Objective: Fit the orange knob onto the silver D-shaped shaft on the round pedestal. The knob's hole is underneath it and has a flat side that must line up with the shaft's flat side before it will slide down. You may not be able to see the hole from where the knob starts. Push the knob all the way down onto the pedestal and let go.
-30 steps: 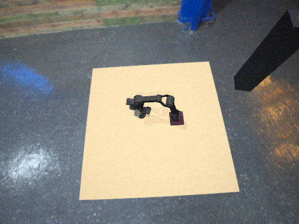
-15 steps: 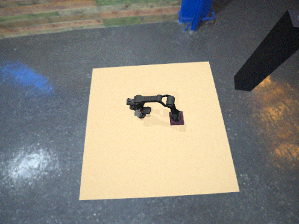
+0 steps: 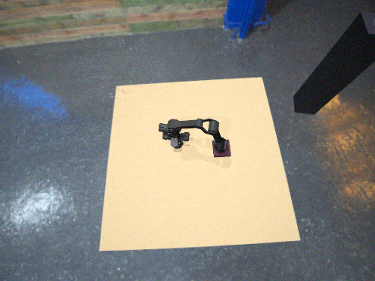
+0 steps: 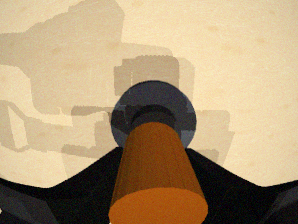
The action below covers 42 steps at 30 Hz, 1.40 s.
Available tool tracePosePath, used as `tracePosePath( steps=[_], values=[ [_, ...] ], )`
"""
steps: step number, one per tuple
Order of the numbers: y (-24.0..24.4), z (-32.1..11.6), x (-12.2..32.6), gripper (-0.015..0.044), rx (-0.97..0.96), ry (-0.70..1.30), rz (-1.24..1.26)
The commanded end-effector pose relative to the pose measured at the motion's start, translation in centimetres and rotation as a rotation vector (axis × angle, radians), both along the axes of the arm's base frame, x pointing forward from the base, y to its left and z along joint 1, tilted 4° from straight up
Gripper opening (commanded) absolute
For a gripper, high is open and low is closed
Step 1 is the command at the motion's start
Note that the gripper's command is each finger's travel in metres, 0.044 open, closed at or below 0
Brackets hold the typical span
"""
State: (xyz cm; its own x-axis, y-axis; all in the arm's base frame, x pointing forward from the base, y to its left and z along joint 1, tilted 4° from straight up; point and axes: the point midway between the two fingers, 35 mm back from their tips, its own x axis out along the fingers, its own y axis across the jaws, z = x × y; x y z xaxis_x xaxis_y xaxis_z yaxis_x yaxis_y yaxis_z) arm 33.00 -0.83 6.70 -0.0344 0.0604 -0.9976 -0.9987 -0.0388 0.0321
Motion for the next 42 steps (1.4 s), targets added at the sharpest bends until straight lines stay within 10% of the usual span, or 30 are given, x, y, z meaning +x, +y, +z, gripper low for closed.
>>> tracePosePath(
  steps=[1, 42],
  values=[
    [-0.06, 0.26, 0.30, 0.0000, -0.004, -0.011, 0.020],
    [-0.07, 0.22, 0.15, 0.0000, 0.002, -0.023, 0.229]
  ],
)
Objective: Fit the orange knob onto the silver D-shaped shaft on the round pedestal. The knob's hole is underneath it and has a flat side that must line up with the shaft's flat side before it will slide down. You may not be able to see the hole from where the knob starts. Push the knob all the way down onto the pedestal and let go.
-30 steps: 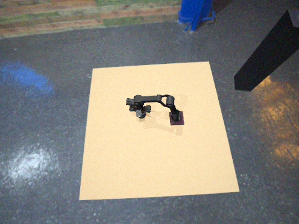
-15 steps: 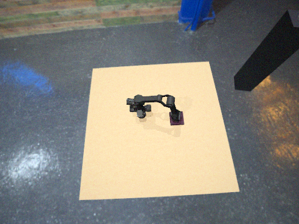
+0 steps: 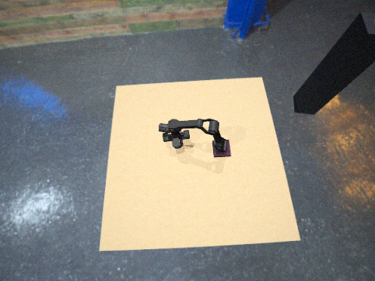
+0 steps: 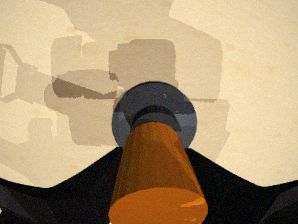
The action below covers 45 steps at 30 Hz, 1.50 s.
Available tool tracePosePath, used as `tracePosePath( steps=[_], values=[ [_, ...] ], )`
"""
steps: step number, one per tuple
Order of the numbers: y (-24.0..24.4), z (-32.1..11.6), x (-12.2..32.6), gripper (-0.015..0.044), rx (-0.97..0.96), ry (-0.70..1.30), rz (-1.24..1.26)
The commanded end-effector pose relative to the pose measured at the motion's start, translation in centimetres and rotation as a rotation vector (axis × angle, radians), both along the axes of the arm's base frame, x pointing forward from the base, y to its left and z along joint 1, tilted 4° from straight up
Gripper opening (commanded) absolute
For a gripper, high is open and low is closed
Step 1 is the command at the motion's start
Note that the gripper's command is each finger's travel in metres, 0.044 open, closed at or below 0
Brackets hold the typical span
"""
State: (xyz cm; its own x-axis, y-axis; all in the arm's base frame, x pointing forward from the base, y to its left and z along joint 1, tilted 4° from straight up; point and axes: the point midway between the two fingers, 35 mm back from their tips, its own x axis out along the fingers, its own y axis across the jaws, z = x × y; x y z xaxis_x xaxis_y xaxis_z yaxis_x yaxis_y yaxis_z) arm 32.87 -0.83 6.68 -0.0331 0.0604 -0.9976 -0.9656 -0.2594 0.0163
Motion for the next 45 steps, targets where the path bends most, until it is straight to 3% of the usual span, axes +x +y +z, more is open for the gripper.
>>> tracePosePath(
  steps=[1, 20, 28, 45],
  values=[
    [-0.06, 0.29, 0.33, 0.0000, -0.004, -0.008, 0.005],
    [-0.07, 0.39, -0.01, 0.0000, -0.004, -0.008, 0.005],
    [-0.07, 0.24, 0.06, 0.0000, 0.002, -0.020, 0.214],
    [-0.04, -0.12, 0.10, 0.0000, 0.002, -0.020, 0.214]
  ],
)
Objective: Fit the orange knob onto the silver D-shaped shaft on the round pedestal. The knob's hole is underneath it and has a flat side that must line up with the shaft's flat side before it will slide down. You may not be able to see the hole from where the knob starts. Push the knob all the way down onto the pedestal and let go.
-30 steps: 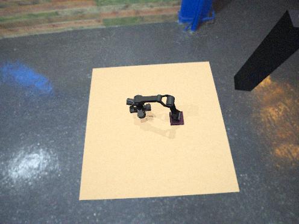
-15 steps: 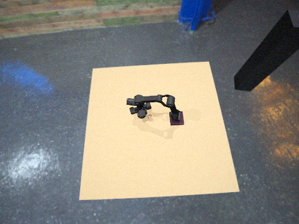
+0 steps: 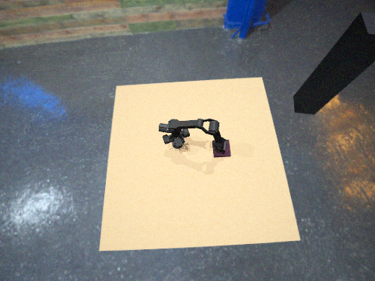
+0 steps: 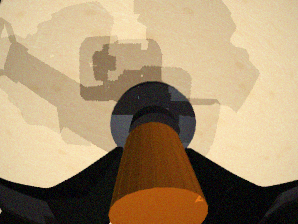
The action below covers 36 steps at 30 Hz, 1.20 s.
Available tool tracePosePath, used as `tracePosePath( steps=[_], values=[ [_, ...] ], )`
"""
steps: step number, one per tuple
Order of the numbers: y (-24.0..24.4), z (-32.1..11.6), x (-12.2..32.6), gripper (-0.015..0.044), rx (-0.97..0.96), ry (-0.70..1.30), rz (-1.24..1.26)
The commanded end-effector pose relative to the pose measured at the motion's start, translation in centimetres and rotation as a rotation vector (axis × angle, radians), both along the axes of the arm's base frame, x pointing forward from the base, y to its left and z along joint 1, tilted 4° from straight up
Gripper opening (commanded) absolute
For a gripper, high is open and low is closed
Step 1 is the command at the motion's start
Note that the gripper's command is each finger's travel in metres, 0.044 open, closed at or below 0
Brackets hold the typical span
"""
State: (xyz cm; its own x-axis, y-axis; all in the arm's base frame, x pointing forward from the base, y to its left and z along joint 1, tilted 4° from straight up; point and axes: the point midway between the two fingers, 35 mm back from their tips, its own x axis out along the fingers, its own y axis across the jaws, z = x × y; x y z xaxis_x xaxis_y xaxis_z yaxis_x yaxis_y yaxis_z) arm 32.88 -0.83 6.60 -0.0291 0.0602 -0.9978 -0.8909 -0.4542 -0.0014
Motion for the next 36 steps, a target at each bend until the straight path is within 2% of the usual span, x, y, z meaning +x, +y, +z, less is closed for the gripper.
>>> tracePosePath(
  steps=[1, 7, 14, 36],
  values=[
    [-0.05, 0.02, 0.11, 0.0000, -0.004, -0.004, 0.005],
    [-0.04, 0.45, 0.34, 0.0000, -0.004, -0.005, 0.014],
    [-0.08, 0.52, 0.32, 0.0000, 0.002, -0.016, 0.214],
    [-0.06, 0.09, 0.22, 0.0000, 0.002, -0.016, 0.214]
  ],
)
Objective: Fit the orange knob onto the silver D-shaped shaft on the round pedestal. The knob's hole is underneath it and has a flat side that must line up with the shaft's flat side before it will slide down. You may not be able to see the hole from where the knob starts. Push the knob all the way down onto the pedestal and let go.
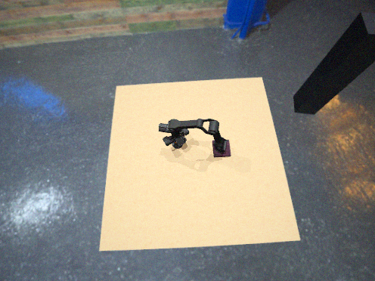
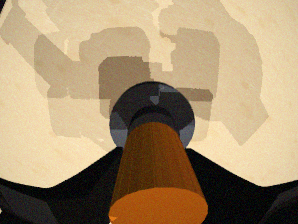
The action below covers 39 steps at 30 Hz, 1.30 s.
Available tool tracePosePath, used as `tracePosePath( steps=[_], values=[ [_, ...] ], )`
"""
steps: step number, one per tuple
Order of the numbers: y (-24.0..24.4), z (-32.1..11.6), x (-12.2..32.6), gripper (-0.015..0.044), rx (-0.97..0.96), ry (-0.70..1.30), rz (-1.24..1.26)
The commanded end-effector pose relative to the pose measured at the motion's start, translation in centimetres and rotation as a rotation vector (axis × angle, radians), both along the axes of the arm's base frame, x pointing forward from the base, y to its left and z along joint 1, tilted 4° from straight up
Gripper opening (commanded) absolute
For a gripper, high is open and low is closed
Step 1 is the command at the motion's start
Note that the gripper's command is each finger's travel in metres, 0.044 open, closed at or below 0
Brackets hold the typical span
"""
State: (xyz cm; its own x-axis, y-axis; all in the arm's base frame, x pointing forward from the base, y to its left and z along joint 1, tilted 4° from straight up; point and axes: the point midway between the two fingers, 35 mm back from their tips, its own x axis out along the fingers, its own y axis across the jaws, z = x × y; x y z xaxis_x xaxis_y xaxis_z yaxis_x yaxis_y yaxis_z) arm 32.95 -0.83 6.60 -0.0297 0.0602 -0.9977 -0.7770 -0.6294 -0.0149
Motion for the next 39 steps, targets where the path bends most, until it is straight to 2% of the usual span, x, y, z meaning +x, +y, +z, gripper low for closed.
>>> tracePosePath(
  steps=[1, 7, 13, 39],
  values=[
    [-0.05, 0.20, 0.22, 0.0000, -0.004, -0.005, 0.005],
    [-0.05, 0.47, 0.37, 0.0000, -0.003, -0.006, 0.030],
    [-0.08, 0.51, 0.33, 0.0000, 0.002, -0.017, 0.214],
    [-0.07, 0.42, 0.33, 0.0000, 0.002, -0.017, 0.214]
  ],
)
